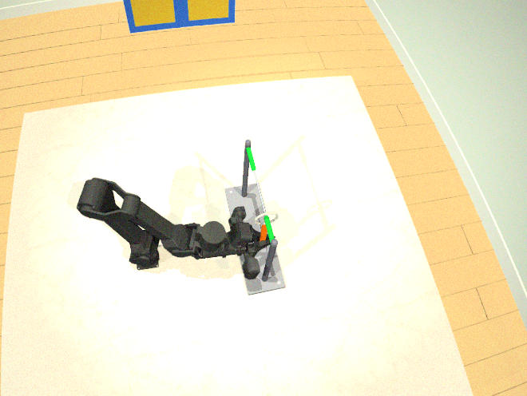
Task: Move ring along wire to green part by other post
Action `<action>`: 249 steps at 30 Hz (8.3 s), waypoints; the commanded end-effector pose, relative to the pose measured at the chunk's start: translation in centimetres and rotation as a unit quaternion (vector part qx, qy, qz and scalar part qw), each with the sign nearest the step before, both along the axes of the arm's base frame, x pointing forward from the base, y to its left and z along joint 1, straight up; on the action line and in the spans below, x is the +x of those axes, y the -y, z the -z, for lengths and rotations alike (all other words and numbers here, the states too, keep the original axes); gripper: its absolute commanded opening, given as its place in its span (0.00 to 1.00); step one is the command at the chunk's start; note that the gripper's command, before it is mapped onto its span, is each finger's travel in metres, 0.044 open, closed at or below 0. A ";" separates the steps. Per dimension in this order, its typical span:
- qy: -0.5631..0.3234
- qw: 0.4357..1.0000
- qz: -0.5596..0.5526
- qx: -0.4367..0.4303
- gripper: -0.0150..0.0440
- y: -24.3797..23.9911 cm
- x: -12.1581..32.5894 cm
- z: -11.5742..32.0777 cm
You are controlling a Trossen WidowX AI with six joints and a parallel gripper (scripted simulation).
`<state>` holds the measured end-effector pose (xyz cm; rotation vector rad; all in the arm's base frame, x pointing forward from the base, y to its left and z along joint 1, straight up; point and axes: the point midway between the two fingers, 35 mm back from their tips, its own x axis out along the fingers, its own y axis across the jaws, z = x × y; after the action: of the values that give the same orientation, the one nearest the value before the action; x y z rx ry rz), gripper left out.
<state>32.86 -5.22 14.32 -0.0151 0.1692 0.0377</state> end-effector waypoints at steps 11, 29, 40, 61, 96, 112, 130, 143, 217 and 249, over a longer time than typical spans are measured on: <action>0.000 1.000 0.002 0.003 0.00 -1.4 0.0 -0.1; -0.001 1.000 0.001 0.004 0.00 -3.2 -0.1 -0.1; -0.001 1.000 0.000 0.005 0.00 -4.3 -0.1 -0.1; -0.002 1.000 -0.001 0.006 0.00 -6.4 -0.1 -0.1; -0.003 1.000 -0.004 0.007 0.00 -9.9 -0.2 -0.1; -0.003 1.000 -0.006 0.008 0.00 -11.6 -0.3 -0.1; -0.004 1.000 -0.009 0.009 0.00 -13.4 -0.3 -0.2; -0.004 1.000 -0.011 0.009 0.00 -14.7 -0.3 -0.2; -0.007 1.000 -0.014 0.009 0.53 -15.6 -4.1 0.8; -0.007 1.000 -0.016 0.009 0.70 -15.5 -6.7 0.4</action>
<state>27.20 10.26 13.54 -0.0059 0.1875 0.0724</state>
